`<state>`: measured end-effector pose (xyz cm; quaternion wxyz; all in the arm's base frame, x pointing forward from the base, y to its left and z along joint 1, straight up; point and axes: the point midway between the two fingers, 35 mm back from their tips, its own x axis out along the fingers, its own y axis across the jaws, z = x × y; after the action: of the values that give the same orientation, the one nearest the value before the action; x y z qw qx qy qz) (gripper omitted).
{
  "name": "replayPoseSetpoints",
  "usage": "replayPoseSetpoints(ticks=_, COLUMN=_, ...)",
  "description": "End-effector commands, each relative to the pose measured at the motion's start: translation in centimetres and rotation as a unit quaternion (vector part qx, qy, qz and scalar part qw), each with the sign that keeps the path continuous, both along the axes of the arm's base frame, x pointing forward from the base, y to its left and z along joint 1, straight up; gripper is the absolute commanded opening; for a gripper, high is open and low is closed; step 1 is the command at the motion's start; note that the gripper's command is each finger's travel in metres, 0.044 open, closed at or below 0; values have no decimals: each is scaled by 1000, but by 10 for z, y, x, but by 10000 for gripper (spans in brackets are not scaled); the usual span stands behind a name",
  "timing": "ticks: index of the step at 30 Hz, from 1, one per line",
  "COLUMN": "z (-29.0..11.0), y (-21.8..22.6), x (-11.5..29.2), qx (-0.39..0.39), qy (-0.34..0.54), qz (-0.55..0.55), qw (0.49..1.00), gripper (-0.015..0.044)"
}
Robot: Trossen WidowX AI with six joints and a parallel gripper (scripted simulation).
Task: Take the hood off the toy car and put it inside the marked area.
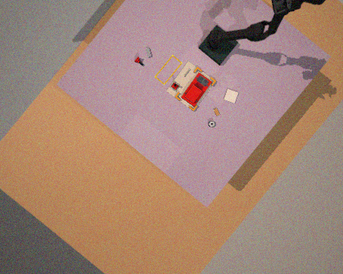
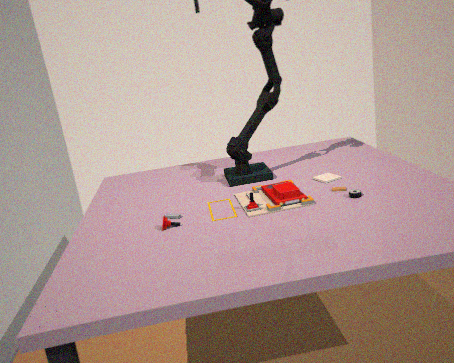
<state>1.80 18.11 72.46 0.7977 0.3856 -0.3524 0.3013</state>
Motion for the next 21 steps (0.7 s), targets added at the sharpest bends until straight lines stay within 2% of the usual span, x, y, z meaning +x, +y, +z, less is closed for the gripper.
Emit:
replayPoseSetpoints(ticks=1, z=0, y=-2, x=0, qx=2, qy=0, qz=0, qw=1000, gripper=246)
replayPoseSetpoints(ticks=8, z=10, y=-85, x=22, qx=76, qy=22, qz=-5, qw=997, gripper=430)
replayPoseSetpoints(ticks=9, z=10, y=-98, x=27, qx=87, qy=28, qz=-6, qw=996, gripper=440)
replayPoseSetpoints(ticks=21, z=-8, y=-177, x=82, qx=147, qy=95, qz=-13, qw=985, gripper=440)
